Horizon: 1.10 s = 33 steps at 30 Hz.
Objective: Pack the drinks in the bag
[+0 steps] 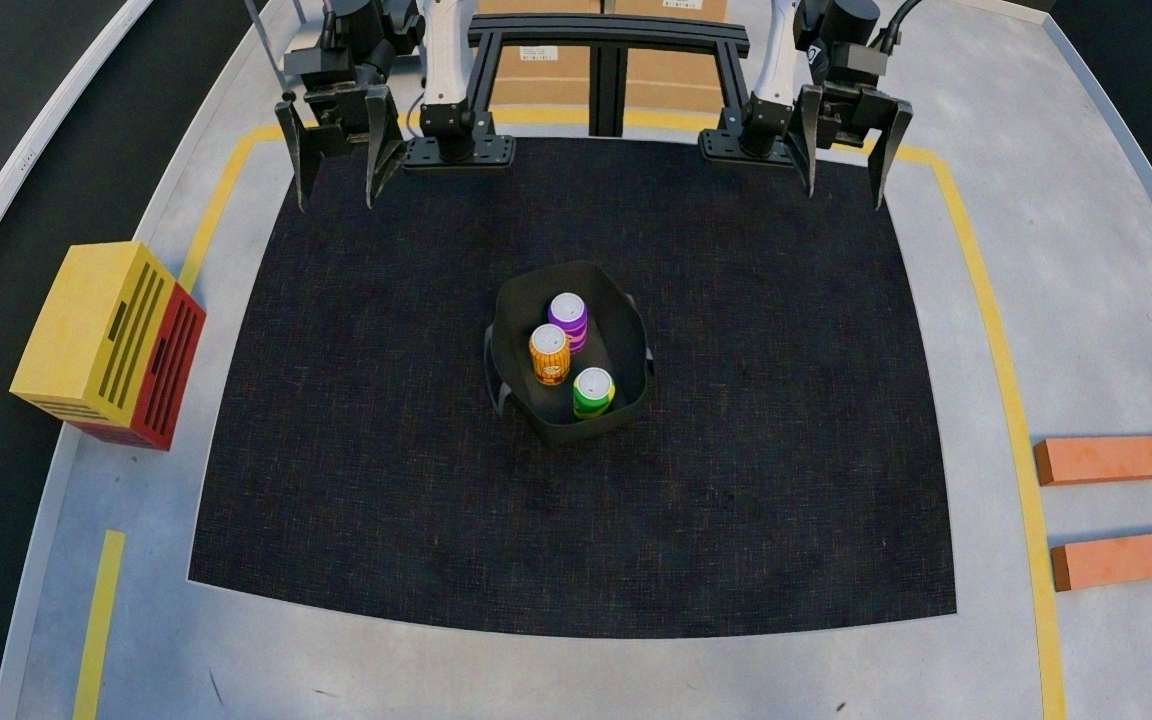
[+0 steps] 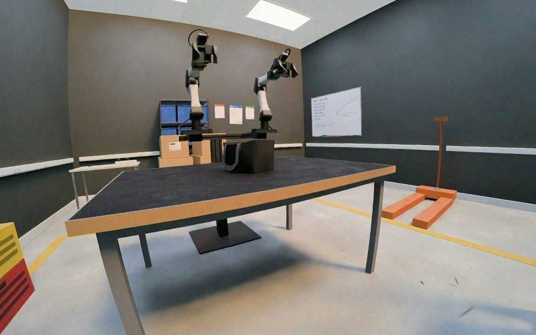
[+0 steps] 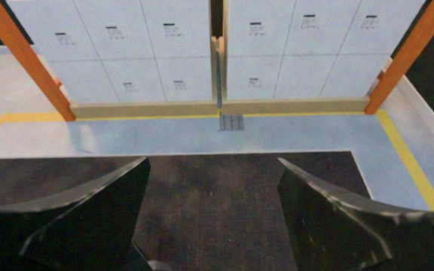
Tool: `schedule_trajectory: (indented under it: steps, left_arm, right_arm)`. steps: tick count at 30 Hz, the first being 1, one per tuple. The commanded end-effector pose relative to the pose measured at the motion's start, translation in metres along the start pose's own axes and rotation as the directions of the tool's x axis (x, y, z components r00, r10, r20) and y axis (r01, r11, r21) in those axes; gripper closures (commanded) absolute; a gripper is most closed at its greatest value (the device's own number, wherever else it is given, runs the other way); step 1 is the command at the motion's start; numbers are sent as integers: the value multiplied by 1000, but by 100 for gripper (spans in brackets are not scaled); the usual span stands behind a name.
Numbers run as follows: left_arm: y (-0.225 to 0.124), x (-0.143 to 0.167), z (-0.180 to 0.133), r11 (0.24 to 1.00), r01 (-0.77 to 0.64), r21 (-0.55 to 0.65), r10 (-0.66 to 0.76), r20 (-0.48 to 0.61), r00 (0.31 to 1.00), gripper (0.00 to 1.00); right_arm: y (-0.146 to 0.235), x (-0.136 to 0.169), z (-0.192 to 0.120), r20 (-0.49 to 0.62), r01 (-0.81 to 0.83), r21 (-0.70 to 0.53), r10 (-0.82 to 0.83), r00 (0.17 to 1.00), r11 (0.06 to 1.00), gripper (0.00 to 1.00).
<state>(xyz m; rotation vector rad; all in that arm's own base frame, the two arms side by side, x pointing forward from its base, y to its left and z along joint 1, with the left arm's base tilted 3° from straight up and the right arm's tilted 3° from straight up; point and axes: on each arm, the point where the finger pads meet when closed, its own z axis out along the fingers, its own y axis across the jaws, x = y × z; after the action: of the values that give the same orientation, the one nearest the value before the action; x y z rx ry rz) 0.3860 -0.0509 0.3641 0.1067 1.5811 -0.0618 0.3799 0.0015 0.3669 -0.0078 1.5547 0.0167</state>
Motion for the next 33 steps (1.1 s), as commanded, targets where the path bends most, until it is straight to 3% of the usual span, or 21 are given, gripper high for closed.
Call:
schedule_trajectory:
  steps: [1, 6, 7, 8, 14, 17, 25, 33]
  left_arm:
    - [4, -28, 4, 1000, -18, 0, 18, 67, 998, 9]
    - [4, -28, 5, 1000, -18, 2, 18, 64, 998, 9]
    - [1, -40, -4, 1000, -16, 11, 15, 97, 995, 9]
    - [4, -41, -8, 1000, -15, 3, 15, 90, 996, 9]
    - [3, -24, 4, 1000, 6, 10, -6, 39, 999, 9]
    - [3, -34, -3, 1000, 6, 8, -6, 67, 998, 9]
    - [3, -34, 0, 1000, 6, 8, -7, 70, 998, 9]
    - [1, -25, 3, 1000, 7, 11, -8, 42, 999, 9]
  right_arm:
    - [4, -10, 5, 18, -11, 1, 11, 1000, 1000, 9]
    - [4, -11, 1, 13, 2, 2, -2, 1000, 1000, 9]
    - [-2, -18, -1, 37, 1, 17, -2, 999, 1000, 9]
    - [-2, 0, 3, -10, 12, 17, -12, 1000, 1000, 9]
    - [4, 15, 2, -37, 14, 0, -14, 999, 1000, 9]
    - [-2, -2, 0, 6, 14, 17, -14, 1000, 1000, 9]
    - [1, 11, 1, -24, 13, 4, -13, 1000, 1000, 9]
    - [5, 5, 2, -15, 15, -8, -15, 1000, 1000, 9]
